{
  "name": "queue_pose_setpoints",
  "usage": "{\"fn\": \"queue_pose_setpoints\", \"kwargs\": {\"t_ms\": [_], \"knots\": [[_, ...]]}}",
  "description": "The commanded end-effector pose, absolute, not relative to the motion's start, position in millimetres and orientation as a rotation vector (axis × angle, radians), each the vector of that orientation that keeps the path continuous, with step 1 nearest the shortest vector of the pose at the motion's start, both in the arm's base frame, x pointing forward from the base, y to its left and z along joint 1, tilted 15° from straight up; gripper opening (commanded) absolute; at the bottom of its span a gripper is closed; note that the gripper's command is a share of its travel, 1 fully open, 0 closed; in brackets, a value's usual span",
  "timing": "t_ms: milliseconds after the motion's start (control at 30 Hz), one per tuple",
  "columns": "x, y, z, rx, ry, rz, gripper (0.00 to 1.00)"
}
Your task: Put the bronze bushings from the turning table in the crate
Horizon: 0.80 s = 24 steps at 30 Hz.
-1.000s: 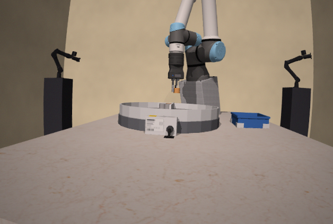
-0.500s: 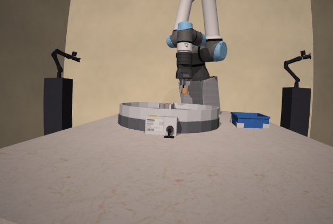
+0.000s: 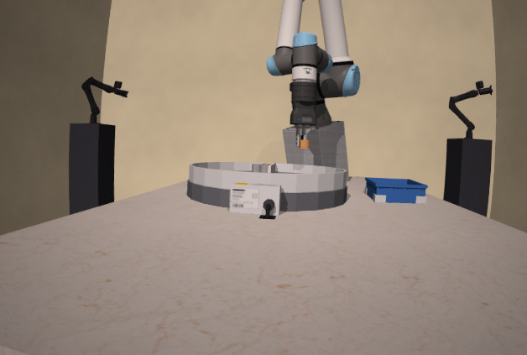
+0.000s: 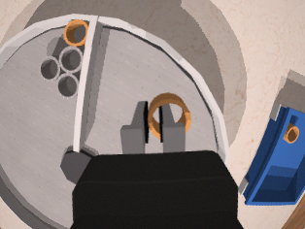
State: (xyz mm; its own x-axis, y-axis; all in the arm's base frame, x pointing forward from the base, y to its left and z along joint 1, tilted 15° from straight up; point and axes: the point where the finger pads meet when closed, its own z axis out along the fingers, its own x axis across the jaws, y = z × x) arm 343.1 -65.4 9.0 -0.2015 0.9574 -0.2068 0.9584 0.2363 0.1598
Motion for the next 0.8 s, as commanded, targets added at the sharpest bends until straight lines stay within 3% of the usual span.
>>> {"fn": "queue_pose_setpoints", "kwargs": {"t_ms": [0, 367, 533, 767], "knots": [[362.8, -29.0, 6.9, 1.792, 2.250, -0.008, 0.00], [362.8, -29.0, 6.9, 1.792, 2.250, -0.008, 0.00], [388.5, 21.2, 3.9, 1.791, 2.251, -0.006, 0.00], [388.5, 21.2, 3.9, 1.791, 2.251, -0.006, 0.00]]}}
